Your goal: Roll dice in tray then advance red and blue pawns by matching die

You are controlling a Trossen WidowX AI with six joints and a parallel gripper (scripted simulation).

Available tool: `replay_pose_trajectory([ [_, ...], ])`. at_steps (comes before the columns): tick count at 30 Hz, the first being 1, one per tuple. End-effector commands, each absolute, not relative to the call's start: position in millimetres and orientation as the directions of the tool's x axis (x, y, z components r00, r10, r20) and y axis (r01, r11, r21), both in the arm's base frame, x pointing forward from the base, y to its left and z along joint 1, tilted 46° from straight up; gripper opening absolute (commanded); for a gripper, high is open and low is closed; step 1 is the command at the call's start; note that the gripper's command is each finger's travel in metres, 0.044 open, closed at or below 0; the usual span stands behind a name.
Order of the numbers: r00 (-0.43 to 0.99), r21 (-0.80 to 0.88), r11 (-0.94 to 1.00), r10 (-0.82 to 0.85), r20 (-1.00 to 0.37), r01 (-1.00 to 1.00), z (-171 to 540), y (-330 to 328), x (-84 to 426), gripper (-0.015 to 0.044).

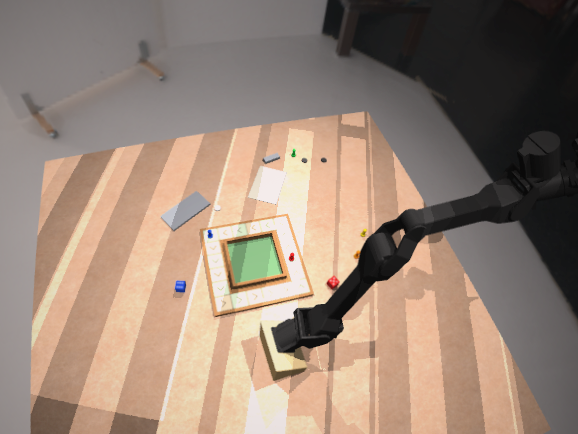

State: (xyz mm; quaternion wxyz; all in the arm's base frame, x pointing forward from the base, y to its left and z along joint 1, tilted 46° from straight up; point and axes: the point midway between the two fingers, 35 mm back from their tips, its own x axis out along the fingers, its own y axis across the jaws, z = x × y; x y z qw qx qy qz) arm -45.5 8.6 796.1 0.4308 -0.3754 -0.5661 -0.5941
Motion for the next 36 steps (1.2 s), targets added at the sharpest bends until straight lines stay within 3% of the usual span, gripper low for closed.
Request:
replay_pose_trajectory([
  [1, -0.344, 0.347, 0.018, -0.092, 0.935, 0.938, 796.0, 7.1, -45.3, 0.0374],
  [5, -0.315, 0.338, 0.080, -0.216, 0.924, 0.938, 787.3, -29.9, -46.9, 0.0275],
  [12, -0.328, 0.386, -0.001, -0.528, 0.783, 0.923, 740.9, -125.5, -49.8, 0.0275],
  [18, -0.250, 0.314, -0.068, -0.773, 0.583, 0.947, 677.1, -204.1, -22.6, 0.0275],
  [27, -0.043, 0.035, -0.036, -0.975, 0.217, 0.999, 557.1, -273.1, 52.0, 0.0275],
  [36, 0.140, -0.338, 0.191, -0.976, -0.169, 0.922, 421.4, -276.9, 131.0, 0.0275],
])
